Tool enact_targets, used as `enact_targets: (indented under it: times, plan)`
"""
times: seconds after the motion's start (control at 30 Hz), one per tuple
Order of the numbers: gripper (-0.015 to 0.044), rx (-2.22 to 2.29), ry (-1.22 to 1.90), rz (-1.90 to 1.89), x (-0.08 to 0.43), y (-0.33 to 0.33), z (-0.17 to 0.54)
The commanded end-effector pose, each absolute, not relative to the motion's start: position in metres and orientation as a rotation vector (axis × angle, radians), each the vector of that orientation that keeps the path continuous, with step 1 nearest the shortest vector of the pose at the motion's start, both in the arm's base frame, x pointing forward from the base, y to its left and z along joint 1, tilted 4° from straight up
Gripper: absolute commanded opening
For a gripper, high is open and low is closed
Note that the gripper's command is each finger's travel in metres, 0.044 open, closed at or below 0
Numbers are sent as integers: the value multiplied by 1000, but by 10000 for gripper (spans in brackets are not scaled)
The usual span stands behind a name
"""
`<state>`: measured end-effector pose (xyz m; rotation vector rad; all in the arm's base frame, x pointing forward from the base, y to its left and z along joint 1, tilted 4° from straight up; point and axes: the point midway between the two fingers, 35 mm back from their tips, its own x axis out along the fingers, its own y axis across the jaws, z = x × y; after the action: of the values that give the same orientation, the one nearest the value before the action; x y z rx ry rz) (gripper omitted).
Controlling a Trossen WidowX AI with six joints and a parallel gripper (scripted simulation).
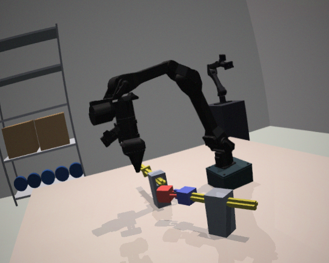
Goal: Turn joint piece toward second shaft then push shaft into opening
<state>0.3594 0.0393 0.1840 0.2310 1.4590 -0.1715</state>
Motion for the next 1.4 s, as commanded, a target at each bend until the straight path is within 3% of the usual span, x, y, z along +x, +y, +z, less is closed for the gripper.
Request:
enact_targets:
  times: [0.0,0.6,0.87,1.37]
  plan:
    - [440,326,1448,-258,360,41,181]
    - [440,723,1350,-629,362,42,169]
    - [440,727,1349,-633,362,42,166]
    - [440,727,1350,-633,370,45,98]
